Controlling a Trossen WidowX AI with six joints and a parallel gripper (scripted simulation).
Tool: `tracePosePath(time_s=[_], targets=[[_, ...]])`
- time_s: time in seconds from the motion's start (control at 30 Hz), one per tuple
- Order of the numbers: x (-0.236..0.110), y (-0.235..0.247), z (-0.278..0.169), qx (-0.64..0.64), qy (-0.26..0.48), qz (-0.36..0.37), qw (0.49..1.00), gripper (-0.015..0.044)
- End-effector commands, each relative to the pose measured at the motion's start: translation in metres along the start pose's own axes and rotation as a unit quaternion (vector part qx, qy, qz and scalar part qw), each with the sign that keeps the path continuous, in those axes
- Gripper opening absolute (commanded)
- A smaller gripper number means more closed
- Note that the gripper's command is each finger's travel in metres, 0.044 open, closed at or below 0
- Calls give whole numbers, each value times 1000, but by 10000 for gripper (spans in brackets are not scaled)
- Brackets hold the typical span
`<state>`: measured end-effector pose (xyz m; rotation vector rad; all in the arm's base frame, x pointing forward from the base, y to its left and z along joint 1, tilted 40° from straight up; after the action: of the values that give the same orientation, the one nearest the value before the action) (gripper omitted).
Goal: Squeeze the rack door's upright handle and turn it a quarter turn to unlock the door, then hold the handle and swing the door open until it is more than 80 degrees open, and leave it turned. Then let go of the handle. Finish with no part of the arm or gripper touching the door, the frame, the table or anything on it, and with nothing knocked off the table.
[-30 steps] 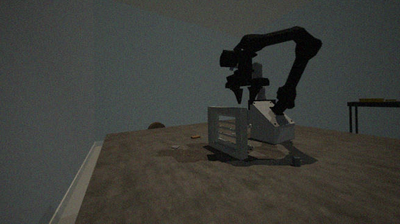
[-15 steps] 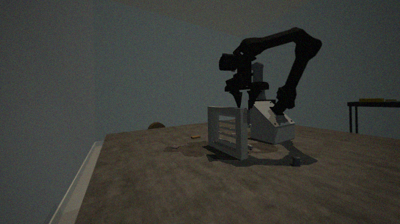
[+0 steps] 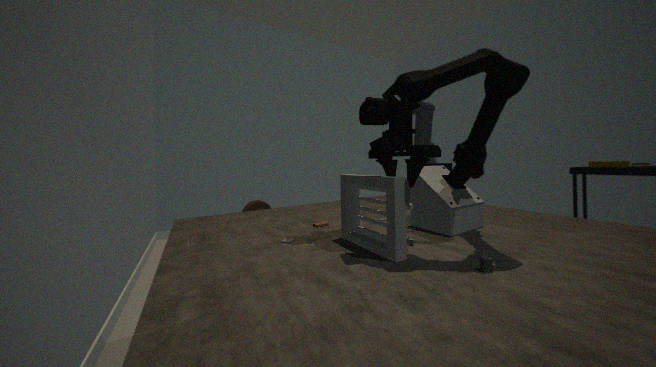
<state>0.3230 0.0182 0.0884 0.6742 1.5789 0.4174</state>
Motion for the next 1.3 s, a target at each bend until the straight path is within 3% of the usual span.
tracePosePath(time_s=[0.0, 0.47, 0.73, 1.03, 1.27], targets=[[10, 0, -2, 3, 3, 2, 1000, 287], [30, 1, -4, 3, 4, 3, 1000, 287], [30, 1, -4, 3, 4, 3, 1000, 77], [30, 1, -4, 3, 4, 3, 1000, 17], [30, 0, -4, -58, 3, 3, 998, 15]])
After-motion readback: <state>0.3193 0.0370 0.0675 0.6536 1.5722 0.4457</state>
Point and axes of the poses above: the point midway between the two fingers, 35 mm back from their tips, its own x axis out along the fingers, its own y axis across the jaws, z = x × y, the point moved 2 cm from there along -x, back along the fingers, and after that the axes turned 15 degrees about x, right-handed, at the moved point
